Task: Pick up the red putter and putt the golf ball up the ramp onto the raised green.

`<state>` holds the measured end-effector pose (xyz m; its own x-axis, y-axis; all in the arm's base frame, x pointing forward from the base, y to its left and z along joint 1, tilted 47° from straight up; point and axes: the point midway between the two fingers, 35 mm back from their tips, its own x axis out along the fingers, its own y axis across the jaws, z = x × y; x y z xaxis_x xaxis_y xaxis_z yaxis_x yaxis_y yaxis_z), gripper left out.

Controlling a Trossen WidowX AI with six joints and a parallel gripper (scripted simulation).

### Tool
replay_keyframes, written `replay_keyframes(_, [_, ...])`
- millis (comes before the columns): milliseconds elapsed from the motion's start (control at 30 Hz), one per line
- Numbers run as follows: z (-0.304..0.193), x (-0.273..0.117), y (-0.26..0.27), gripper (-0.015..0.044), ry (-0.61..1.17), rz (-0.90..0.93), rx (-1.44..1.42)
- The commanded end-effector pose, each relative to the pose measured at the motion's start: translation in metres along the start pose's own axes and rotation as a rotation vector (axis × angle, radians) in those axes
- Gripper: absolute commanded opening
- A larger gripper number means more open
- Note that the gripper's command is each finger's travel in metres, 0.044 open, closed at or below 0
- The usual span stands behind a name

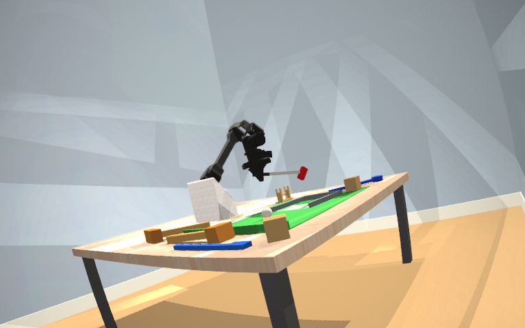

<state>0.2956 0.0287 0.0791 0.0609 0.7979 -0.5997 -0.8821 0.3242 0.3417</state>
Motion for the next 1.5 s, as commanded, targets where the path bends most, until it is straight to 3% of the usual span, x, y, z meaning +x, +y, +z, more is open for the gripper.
replay_keyframes(0, [-0.021,-0.008,-0.018,0.0,0.008,-0.025,0.108])
replay_keyframes(667, [-0.135,-0.035,-0.066,0.0,0.062,-0.091,0.684])
replay_keyframes(1200, [-0.246,-0.044,-0.074,0.0,0.099,-0.115,1.223])
replay_keyframes(1467, [-0.251,-0.041,-0.074,0.0,0.1,-0.115,1.245])
